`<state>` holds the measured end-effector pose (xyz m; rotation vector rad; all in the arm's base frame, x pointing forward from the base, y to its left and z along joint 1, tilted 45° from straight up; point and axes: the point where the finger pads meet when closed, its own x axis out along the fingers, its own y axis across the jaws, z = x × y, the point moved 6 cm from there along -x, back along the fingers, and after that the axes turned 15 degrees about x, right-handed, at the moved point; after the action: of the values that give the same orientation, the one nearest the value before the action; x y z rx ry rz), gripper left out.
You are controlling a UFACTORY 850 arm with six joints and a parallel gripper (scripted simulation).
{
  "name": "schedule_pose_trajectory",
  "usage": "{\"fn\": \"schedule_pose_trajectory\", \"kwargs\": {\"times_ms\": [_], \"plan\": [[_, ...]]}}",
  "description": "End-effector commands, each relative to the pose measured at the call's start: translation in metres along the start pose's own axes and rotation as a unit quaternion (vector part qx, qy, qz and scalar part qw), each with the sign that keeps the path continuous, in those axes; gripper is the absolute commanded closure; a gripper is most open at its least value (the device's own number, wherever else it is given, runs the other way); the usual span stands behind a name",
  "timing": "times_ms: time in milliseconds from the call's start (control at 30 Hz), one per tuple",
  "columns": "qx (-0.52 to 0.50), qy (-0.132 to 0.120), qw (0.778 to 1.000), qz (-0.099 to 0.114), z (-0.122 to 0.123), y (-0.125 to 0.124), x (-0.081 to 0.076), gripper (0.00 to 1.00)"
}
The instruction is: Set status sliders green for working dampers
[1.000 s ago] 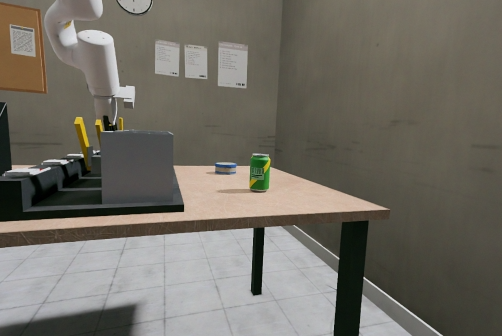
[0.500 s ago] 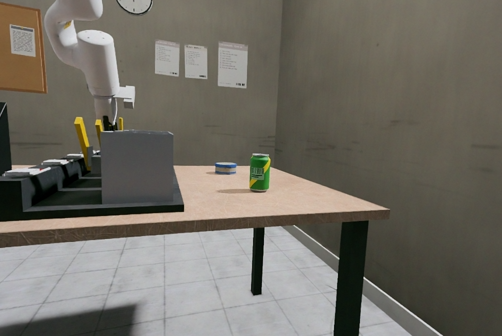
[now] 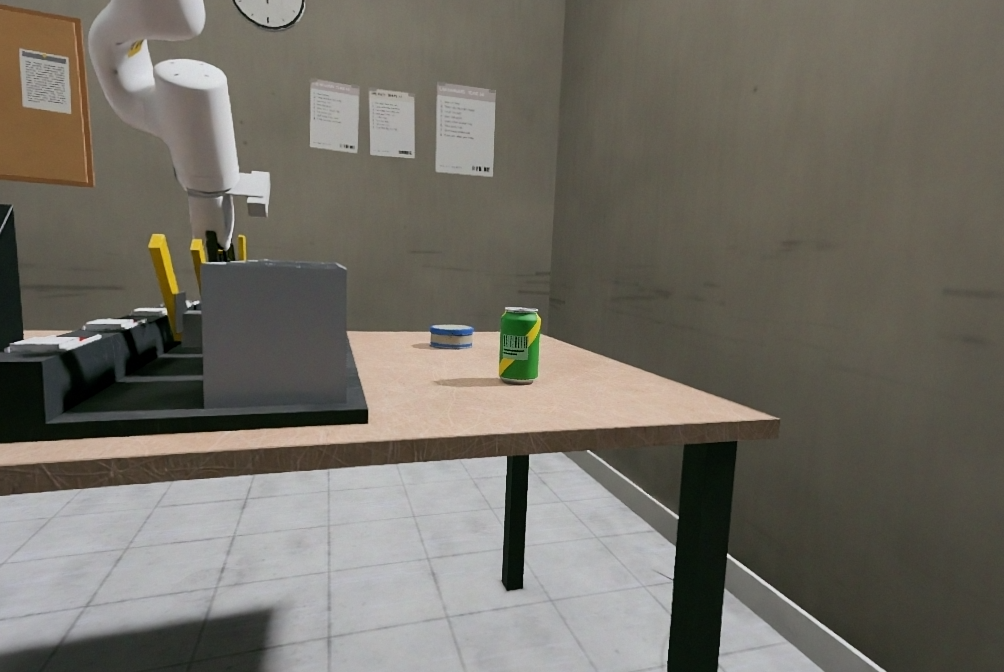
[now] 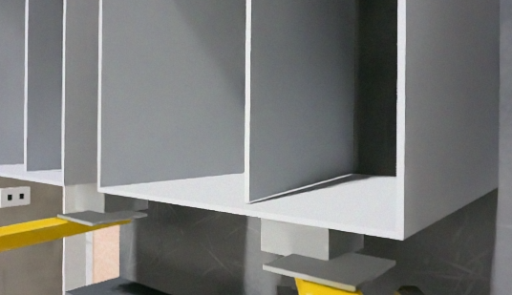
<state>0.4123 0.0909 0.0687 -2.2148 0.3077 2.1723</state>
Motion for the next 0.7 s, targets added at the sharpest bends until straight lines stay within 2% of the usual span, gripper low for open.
{"fn": "schedule_pose_trajectory", "kwargs": {"times_ms": [0,267,667], "plan": [[0.000,0.001,1.000,-0.001,-0.001,-0.001,-0.003,0.61],[0.000,0.001,1.000,-0.001,-0.001,-0.001,-0.015,0.61],[0.000,0.001,1.000,0.000,-0.001,-0.001,-0.061,0.61]]}}
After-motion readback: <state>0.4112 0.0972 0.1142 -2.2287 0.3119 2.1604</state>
